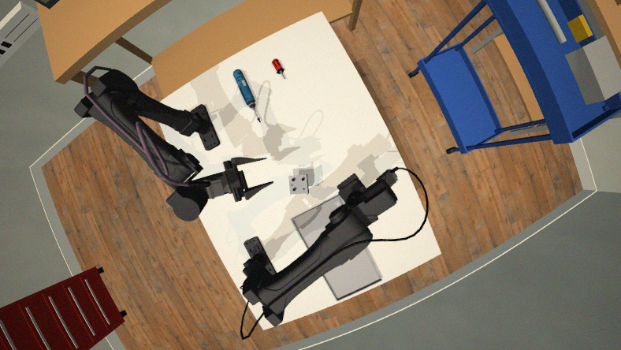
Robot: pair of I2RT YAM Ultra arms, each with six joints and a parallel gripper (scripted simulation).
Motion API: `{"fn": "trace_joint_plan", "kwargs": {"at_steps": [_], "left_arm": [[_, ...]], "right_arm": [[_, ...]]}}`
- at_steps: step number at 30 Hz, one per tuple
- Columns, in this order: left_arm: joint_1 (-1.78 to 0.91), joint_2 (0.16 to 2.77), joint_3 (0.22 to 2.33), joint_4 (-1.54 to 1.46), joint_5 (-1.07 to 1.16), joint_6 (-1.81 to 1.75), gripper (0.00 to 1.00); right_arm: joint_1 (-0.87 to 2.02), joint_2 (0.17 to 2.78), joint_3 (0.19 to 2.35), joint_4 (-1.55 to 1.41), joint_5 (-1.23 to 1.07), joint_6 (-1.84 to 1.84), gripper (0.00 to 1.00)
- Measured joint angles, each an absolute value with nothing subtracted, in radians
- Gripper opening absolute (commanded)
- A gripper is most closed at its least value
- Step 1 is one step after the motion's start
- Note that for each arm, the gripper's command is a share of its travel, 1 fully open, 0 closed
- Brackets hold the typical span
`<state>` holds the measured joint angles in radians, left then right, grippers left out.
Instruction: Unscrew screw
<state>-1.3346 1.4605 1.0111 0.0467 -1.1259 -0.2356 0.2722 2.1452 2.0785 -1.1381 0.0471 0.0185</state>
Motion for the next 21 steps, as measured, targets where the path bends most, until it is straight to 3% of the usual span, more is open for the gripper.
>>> {"fn": "trace_joint_plan", "kwargs": {"at_steps": [21], "left_arm": [[-1.557, 1.452, 1.019, 0.218, -1.306, -0.069, 0.65]], "right_arm": [[0.272, 2.145, 2.078, -1.138, 0.047, 0.019, 0.86]]}}
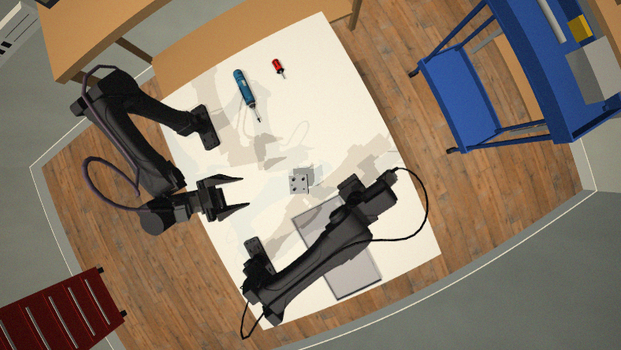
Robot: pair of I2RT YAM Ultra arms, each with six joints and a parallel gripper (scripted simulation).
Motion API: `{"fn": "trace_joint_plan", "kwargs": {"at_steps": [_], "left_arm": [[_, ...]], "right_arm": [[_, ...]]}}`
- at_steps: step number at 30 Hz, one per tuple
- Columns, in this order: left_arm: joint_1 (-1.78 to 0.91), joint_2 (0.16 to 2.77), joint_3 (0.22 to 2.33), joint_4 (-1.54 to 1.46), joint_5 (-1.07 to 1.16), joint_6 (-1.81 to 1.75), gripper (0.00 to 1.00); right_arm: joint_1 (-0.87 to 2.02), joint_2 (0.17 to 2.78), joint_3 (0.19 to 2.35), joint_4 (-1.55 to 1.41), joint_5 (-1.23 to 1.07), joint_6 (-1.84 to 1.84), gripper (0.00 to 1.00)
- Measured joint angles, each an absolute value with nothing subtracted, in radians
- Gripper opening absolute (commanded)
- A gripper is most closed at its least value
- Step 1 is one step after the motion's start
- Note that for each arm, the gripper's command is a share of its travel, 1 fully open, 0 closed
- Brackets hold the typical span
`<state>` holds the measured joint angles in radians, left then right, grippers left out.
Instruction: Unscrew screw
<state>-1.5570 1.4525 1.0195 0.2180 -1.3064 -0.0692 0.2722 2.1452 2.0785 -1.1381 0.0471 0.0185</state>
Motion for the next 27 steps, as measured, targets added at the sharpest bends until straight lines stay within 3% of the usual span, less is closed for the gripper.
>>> {"fn": "trace_joint_plan", "kwargs": {"at_steps": [27], "left_arm": [[-1.557, 1.452, 1.019, 0.273, -1.315, -0.028, 0.65]], "right_arm": [[0.272, 2.145, 2.078, -1.138, 0.047, 0.019, 0.86]]}}
